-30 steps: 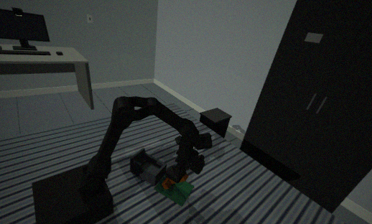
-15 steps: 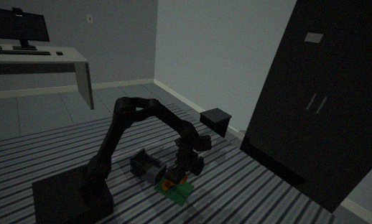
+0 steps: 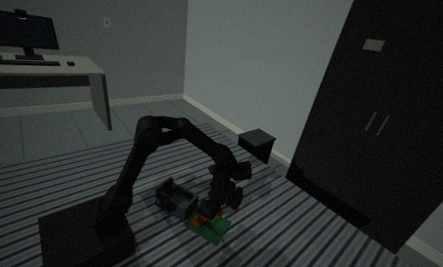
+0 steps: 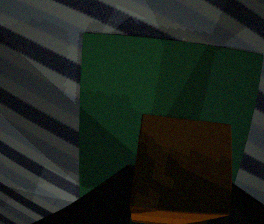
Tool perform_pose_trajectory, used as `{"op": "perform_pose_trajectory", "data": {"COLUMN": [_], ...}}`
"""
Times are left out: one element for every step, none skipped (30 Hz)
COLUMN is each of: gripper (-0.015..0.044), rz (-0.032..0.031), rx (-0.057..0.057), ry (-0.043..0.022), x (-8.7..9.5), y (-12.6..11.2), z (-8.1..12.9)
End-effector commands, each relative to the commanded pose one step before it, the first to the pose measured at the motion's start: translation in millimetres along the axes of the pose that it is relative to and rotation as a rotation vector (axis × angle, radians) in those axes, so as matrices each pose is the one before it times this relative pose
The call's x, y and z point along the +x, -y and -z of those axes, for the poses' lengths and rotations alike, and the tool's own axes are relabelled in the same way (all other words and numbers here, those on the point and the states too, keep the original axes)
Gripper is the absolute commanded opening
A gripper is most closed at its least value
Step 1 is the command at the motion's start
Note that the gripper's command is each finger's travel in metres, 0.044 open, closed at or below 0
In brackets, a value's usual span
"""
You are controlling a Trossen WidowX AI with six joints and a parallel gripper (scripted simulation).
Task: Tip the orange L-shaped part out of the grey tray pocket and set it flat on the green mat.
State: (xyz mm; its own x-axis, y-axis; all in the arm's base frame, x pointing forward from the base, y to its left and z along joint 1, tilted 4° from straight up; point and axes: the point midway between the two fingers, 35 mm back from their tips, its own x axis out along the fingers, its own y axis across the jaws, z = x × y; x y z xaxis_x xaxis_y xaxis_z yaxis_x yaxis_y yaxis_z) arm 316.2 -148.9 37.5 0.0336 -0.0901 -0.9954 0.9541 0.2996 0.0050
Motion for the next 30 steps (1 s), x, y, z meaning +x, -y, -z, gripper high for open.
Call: {"op": "perform_pose_trajectory", "data": {"gripper": [0.0079,0.0105,0.0131,0.0157,0.0184,0.0210,0.0236,0.0263,0.0289,0.0315,0.0341,0.0368,0.0394,0.0400,0.0400,0.0400,0.0400,0.0400,0.0400,0.0400,0.0400,0.0400,0.0400,0.0400,0.0400,0.0400,0.0400,0.0400,0.0400,0.0400], "rz": [-0.00004,0.00000,0.00000,0.00000,0.00000,0.00000,0.00000,-0.00012,-0.00020,-0.00028,-0.00037,-0.00036,-0.00037,-0.00037,-0.00030,-0.00016,-0.00005,0.00000,0.00000,0.00000,0.00000,-0.00629,0.00000,0.00000,0.00000,0.00000,0.00000,0.00000,0.00000,0.00000], "rx": [0.0000,0.0000,0.0000,0.0000,0.0000,0.0000,0.0000,-0.0002,-0.0004,-0.0006,-0.0008,-0.0009,-0.0010,-0.0011,-0.0011,-0.0007,-0.0002,0.0000,0.0000,0.0000,0.0000,-0.0058,0.0000,0.0000,0.0000,0.0000,0.0000,0.0000,0.0000,0.0000], "ry": [0.00003,0.00000,0.00000,0.00000,0.00000,0.00000,0.00000,-0.00008,-0.00014,-0.00022,-0.00032,-0.00037,-0.00045,-0.00056,-0.00057,-0.00038,-0.00013,0.00000,0.00000,0.00000,0.00000,0.00972,0.00000,0.00000,0.00000,0.00000,0.00000,0.00000,0.00000,0.00000], "x": [-0.02,0.00,0.00,0.00,0.00,0.00,0.00,-2.77,-4.83,-7.22,-10.12,-10.94,-12.37,-14.35,-13.62,-8.55,-2.87,0.00,0.00,0.00,0.00,4.50,0.00,0.00,0.00,0.00,0.00,0.00,0.00,0.00], "y": [0.00,0.00,0.00,0.00,0.00,0.00,0.00,-0.35,-0.55,-0.70,-0.73,-0.47,-0.14,0.36,0.85,0.78,0.31,0.00,0.00,0.00,0.00,-1.96,0.00,0.00,0.00,0.00,0.00,0.00,0.00,0.00], "z": [0.00,0.00,0.00,0.00,0.00,0.00,0.00,-0.28,-0.44,-0.55,-0.55,-0.33,-0.03,0.40,0.81,0.72,0.28,0.00,0.00,0.00,0.00,-2.48,0.00,0.00,0.00,0.00,0.00,0.00,0.00,0.00]}}
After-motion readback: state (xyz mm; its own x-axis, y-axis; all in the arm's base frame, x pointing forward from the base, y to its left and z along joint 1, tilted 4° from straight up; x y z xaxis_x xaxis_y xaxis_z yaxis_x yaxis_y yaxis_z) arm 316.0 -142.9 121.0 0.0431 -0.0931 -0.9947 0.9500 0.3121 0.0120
